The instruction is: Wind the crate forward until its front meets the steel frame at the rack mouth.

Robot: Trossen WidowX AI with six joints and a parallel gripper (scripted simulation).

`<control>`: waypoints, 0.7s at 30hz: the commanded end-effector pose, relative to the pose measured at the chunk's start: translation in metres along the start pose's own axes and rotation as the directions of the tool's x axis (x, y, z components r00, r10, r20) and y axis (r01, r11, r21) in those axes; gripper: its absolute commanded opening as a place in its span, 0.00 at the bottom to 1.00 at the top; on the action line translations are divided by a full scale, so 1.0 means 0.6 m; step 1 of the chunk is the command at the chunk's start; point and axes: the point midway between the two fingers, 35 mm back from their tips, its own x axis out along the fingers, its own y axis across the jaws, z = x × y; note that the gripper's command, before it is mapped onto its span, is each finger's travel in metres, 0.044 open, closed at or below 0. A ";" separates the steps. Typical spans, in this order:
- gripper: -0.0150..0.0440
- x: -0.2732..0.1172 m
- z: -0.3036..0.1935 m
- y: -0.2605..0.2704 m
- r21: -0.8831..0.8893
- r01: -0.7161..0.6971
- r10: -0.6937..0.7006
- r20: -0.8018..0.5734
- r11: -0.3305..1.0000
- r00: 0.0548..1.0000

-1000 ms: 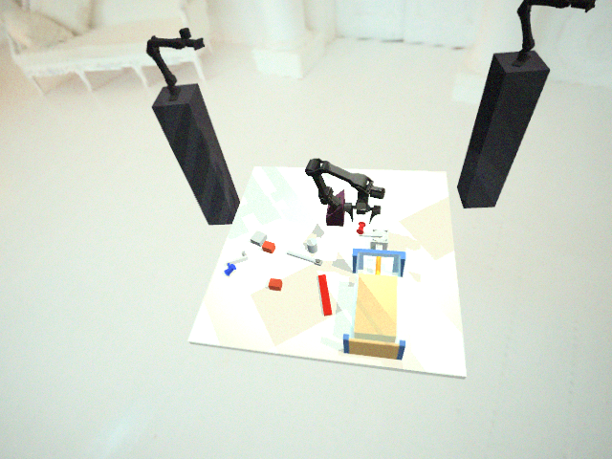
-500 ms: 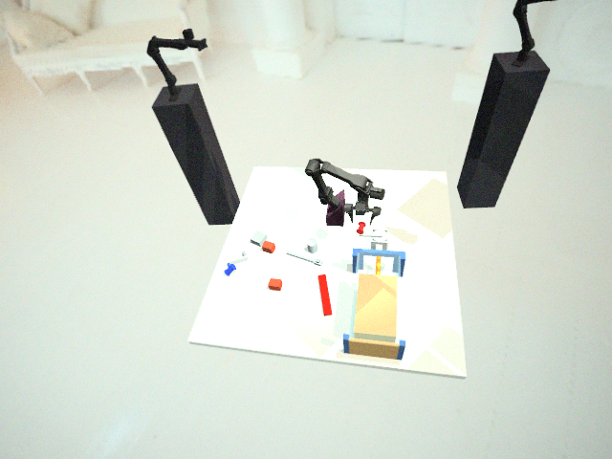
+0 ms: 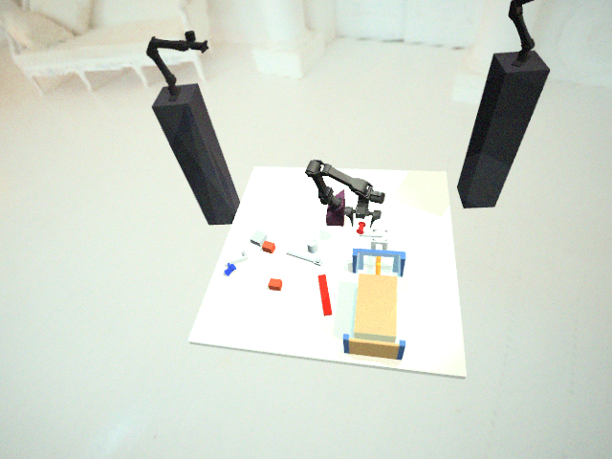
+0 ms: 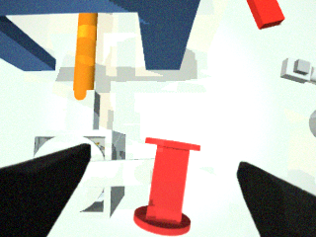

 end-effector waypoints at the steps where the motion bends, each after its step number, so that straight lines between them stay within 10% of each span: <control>1: 1.00 0.013 -0.007 -0.002 -0.011 0.009 -0.009 0.000 1.000 1.000; 21: 1.00 0.061 -0.031 -0.008 -0.011 0.015 -0.015 -0.002 1.000 1.000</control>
